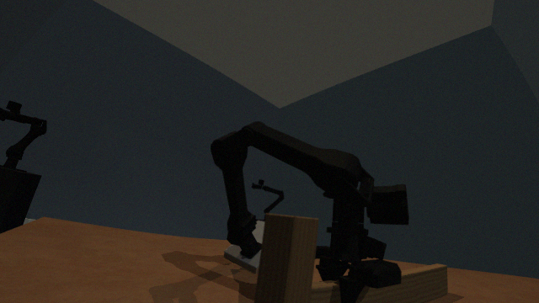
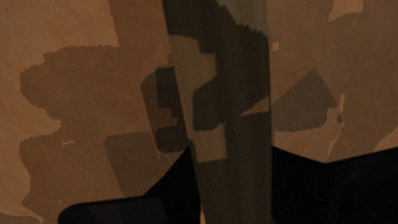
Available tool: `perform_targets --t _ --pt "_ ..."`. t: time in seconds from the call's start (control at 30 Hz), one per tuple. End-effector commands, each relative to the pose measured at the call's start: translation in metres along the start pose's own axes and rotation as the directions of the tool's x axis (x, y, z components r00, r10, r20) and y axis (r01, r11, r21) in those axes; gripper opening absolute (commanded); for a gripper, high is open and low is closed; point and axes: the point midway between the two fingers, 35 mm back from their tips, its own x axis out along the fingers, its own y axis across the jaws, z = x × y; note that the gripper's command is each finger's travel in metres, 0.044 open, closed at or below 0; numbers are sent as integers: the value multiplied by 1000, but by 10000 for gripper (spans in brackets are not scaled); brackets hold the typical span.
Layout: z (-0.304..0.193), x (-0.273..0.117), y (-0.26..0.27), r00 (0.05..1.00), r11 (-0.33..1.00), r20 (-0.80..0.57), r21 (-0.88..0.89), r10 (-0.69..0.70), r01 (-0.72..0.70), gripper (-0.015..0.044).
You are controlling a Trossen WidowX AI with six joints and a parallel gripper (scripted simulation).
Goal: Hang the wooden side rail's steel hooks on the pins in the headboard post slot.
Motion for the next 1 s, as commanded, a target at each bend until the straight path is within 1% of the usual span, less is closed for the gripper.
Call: perform_targets --t 0.0,0.23,0.97 --pt "0 0 0 1000 1000 -2 -5 -2 2 6" --pt "0 0 0 1000 1000 -2 -9 -2 2 0" --pt "3 0 0 1000 980 -2 -200 -2 2 0"
